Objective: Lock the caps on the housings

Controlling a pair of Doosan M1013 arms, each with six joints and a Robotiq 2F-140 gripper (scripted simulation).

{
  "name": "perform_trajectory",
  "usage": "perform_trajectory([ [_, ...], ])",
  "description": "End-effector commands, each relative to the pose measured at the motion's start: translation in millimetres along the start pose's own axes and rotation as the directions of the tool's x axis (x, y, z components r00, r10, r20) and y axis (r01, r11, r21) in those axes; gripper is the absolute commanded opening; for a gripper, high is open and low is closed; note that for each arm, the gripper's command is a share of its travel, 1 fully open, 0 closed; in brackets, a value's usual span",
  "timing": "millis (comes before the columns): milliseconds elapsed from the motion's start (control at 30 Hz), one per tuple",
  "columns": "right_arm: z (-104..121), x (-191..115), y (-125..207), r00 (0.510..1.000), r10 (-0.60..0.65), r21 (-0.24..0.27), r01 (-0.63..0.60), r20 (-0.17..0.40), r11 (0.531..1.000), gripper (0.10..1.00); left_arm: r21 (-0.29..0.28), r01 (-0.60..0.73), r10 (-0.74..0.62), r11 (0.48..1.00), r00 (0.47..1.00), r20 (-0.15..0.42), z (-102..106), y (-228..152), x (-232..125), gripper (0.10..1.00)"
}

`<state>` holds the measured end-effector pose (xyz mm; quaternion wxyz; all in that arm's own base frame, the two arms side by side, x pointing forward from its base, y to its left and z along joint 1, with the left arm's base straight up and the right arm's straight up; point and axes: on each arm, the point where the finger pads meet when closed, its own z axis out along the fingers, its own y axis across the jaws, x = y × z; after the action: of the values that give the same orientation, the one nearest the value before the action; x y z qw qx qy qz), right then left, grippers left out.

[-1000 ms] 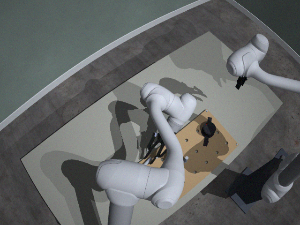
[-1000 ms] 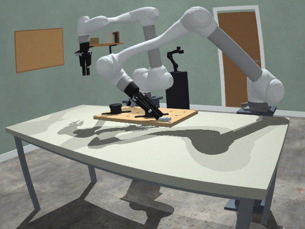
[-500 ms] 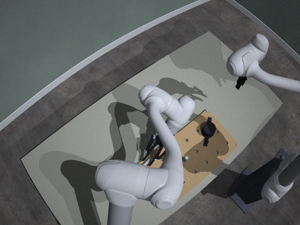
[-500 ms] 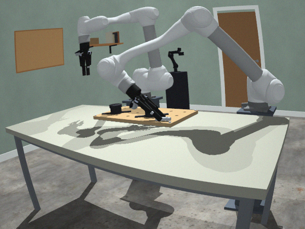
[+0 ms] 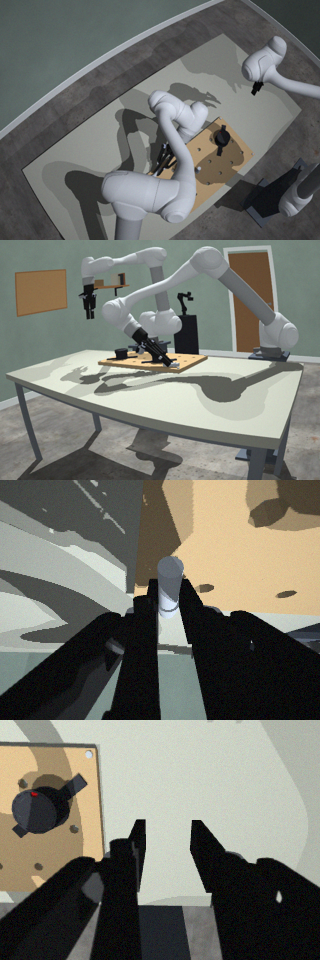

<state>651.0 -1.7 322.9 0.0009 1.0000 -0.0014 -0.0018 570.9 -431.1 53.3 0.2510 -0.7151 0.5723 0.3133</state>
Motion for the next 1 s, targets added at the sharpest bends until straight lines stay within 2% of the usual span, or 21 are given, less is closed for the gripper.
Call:
perform_trajectory([
  [0,-1,0,0,1.0,0.0,0.0,0.0,-0.001,1.0,0.328,0.001,0.001,-0.001,1.0,1.0,-0.001,-1,0,0,0.099],
  [567,-1,0,0,1.0,0.0,0.0,0.0,-0.001,1.0,0.328,0.001,0.001,-0.001,1.0,1.0,0.0,-15,-3,-18,0.099],
  [967,-1,0,0,1.0,0.0,0.0,0.0,-0.001,1.0,0.328,-0.005,-0.006,0.006,1.0,1.0,-0.004,-14,-2,-18,0.099],
])
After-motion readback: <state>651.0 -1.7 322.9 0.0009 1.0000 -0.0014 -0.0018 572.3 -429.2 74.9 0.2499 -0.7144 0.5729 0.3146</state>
